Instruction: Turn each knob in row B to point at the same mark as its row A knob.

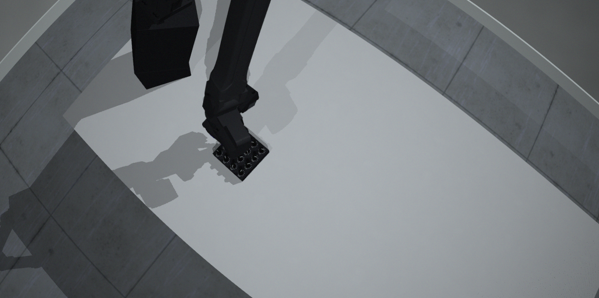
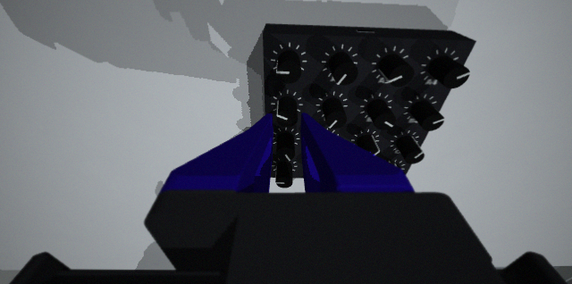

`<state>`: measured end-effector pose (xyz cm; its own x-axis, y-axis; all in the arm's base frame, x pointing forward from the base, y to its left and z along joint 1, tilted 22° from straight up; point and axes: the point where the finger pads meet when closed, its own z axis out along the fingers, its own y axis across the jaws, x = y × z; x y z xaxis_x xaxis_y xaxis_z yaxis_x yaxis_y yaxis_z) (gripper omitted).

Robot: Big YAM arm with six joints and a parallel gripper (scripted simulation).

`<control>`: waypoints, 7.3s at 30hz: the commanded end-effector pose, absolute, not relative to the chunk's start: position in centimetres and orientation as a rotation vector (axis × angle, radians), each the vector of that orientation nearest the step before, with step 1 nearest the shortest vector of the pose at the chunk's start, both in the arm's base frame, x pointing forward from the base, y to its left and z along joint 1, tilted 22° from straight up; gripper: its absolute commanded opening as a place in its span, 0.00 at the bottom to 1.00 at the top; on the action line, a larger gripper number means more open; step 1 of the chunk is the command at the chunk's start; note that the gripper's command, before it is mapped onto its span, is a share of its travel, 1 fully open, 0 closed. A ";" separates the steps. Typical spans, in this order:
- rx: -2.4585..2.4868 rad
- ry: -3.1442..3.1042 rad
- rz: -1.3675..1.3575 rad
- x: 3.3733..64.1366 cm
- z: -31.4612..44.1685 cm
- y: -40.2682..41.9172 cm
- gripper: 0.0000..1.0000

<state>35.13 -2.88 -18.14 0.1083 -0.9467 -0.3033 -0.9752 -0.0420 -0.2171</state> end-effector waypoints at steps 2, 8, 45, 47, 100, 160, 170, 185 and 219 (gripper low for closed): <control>-2.043 1.855 0.107 35.5 -18.3 -2.6 0.18; -2.025 1.867 0.089 35.5 -17.0 -3.5 0.18; -2.039 1.869 0.129 34.0 -14.9 -3.8 0.18; -2.039 1.869 0.129 34.0 -14.9 -3.8 0.18; -1.374 2.425 0.253 34.4 -13.3 -4.5 0.18; 0.265 2.929 0.518 33.4 -12.9 -4.3 0.18; 0.265 2.929 0.517 33.5 -12.9 -4.3 0.18; 0.261 2.928 0.517 33.5 -12.9 -4.3 0.18; 0.244 2.904 0.502 35.3 -14.1 -3.6 0.18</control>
<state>34.00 -3.65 -13.84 -0.9726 0.1903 -0.1335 0.1332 0.9270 0.3506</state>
